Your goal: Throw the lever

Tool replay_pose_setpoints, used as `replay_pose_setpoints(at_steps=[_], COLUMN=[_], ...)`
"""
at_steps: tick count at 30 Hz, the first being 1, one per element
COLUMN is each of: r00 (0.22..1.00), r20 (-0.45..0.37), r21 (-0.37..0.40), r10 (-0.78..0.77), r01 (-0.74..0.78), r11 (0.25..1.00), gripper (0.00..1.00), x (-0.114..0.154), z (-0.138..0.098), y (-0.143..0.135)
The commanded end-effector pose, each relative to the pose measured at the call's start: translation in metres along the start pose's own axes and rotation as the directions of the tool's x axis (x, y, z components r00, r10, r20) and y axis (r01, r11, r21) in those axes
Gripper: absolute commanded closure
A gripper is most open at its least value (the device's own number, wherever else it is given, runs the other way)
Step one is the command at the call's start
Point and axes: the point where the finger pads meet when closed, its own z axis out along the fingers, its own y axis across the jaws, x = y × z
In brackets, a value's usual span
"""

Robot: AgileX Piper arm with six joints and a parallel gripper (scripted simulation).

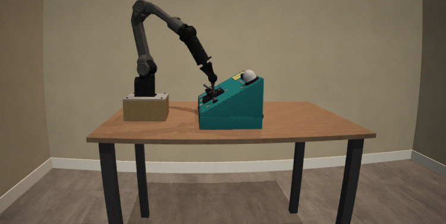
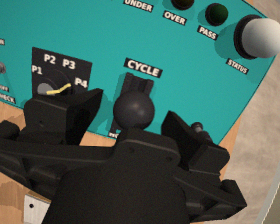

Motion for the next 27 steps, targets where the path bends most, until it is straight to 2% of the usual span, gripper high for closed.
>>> replay_pose_setpoints(at_steps=[1, 9, 23, 27], r00=[1.0, 1.0, 1.0, 1.0], r20=[0.0, 0.0, 0.0, 0.0], r21=[0.0, 0.0, 0.0, 0.0], r10=[0.0, 0.0, 0.0, 0.0], r01=[0.0, 0.0, 0.0, 0.0], r11=[1.0, 1.0, 1.0, 1.0], gripper=[0.06, 0.06, 0.06, 0.06], x=[0.0, 0.0, 0.0, 0.0], z=[0.0, -0.008, -0.079, -0.086], y=[0.0, 0.0, 0.0, 0.0])
